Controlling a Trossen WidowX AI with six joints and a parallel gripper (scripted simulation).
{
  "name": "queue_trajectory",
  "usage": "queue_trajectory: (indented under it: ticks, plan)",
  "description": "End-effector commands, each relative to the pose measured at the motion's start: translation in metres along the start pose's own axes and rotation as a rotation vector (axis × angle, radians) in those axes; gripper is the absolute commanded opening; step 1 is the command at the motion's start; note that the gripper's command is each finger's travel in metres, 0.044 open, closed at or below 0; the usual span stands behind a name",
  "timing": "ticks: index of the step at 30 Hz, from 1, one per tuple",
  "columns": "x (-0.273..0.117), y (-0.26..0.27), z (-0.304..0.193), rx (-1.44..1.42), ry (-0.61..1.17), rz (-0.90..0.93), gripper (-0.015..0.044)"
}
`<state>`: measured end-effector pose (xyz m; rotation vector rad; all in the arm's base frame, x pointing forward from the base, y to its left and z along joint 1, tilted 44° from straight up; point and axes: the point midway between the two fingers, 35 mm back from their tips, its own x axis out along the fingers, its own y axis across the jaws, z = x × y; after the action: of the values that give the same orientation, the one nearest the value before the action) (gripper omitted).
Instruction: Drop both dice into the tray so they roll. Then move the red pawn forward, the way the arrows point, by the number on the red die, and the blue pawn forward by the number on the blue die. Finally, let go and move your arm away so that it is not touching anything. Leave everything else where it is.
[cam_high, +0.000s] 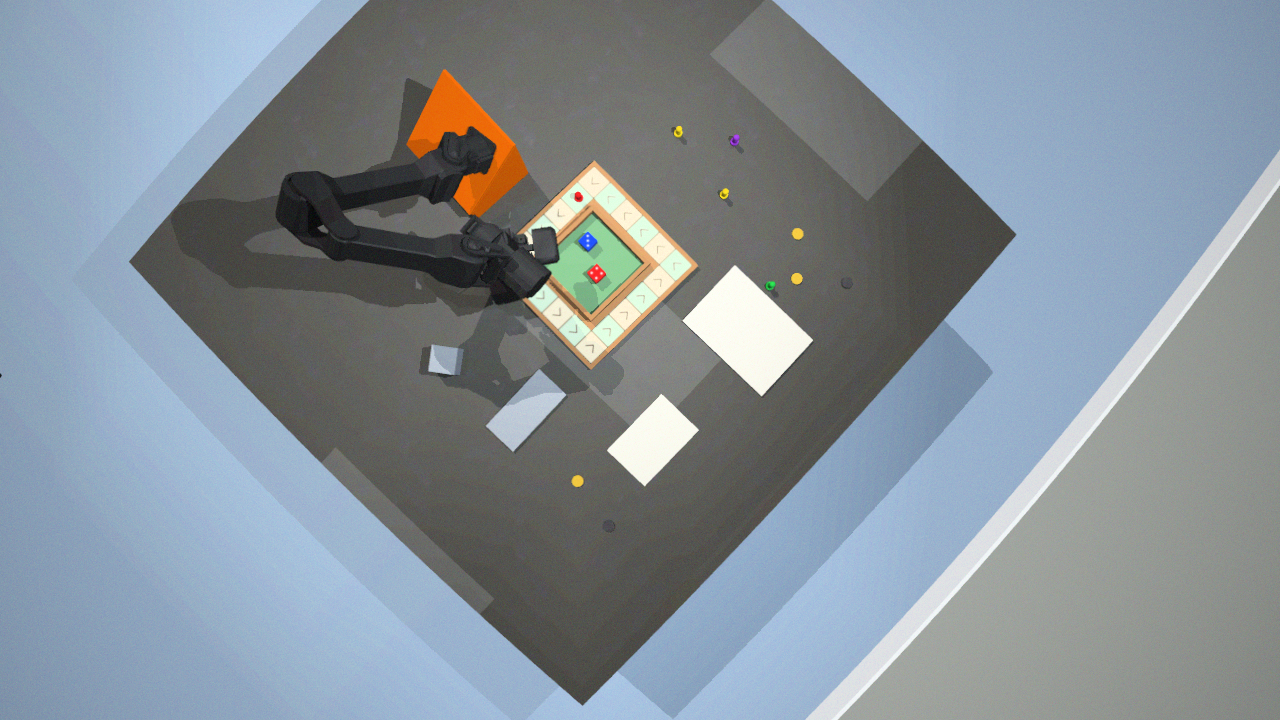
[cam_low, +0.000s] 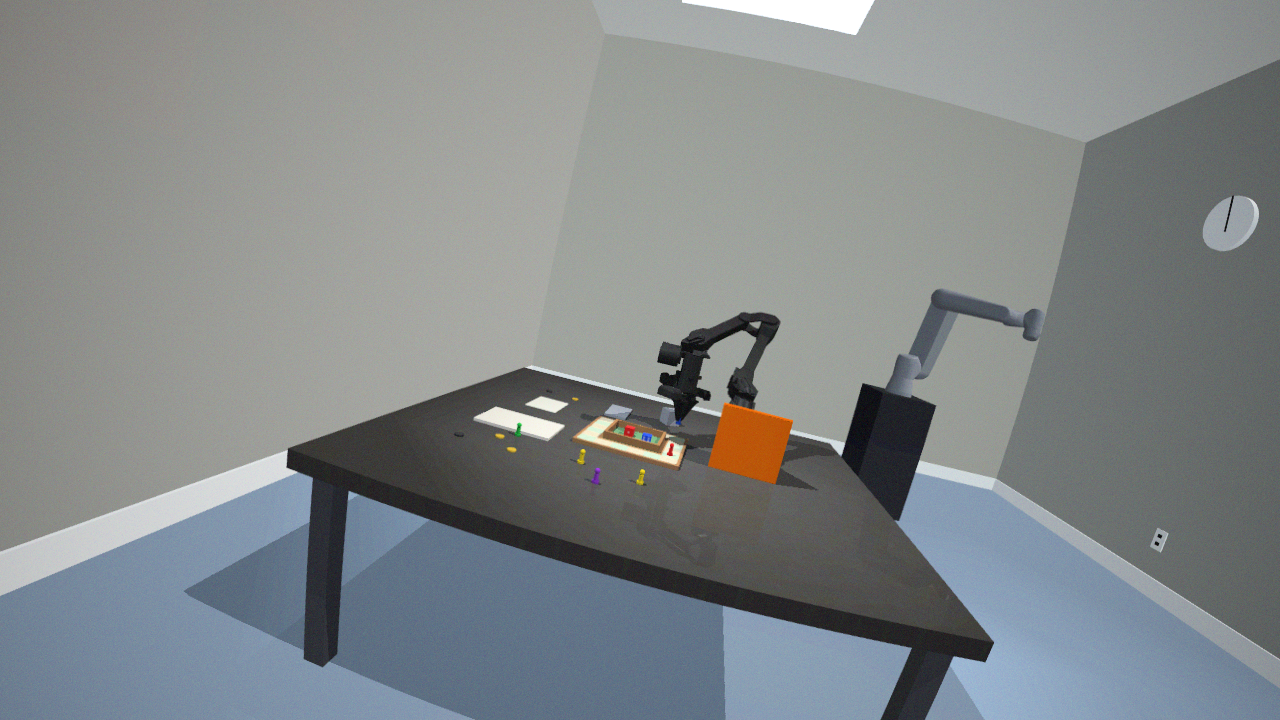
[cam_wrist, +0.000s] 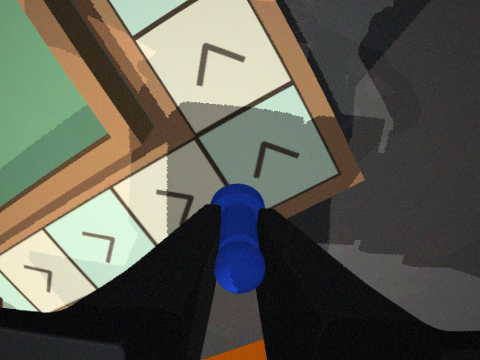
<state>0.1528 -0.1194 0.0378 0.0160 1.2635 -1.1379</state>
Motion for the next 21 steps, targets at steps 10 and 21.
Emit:
queue_trajectory:
  ticks: [10, 21]
  plan:
    - [-0.058, -0.002, -0.002, 0.011, -0.008, -0.006, 0.0000]
    - [-0.075, 0.000, 0.004, 0.015, -0.015, -0.014, 0.0000]
